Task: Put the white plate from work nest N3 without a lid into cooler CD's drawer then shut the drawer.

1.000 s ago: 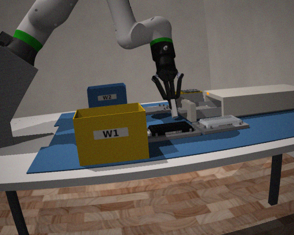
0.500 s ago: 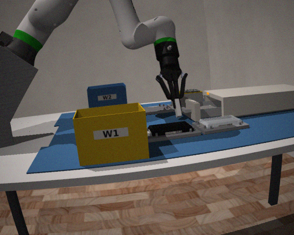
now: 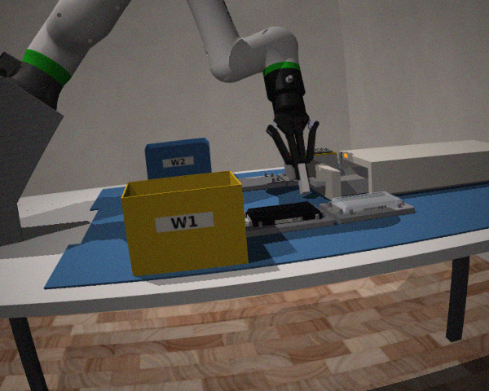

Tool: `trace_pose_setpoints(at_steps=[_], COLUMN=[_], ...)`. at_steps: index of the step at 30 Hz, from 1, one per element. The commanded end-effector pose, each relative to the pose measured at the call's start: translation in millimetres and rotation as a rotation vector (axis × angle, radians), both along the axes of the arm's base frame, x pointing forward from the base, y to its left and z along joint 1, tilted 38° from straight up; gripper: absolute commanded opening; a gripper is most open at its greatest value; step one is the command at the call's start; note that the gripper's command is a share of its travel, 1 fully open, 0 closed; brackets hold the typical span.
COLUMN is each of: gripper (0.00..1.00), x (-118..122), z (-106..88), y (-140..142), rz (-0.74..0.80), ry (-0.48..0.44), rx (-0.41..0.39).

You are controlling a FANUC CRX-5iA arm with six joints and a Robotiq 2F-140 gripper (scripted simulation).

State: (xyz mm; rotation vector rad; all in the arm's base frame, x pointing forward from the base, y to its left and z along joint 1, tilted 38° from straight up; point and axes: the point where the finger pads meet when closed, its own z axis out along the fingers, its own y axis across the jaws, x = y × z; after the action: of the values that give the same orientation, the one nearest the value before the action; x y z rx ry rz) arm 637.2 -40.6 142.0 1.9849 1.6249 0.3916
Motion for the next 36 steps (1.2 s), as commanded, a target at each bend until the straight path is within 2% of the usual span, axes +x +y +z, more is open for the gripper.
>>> trace_pose_setpoints(at_steps=[1,36], gripper=[0.00,0.00], x=[4,36], z=[2.7,25.4], y=[-1,-6], rz=[0.000,0.000], ry=[0.000,0.000], rx=[0.000,0.000])
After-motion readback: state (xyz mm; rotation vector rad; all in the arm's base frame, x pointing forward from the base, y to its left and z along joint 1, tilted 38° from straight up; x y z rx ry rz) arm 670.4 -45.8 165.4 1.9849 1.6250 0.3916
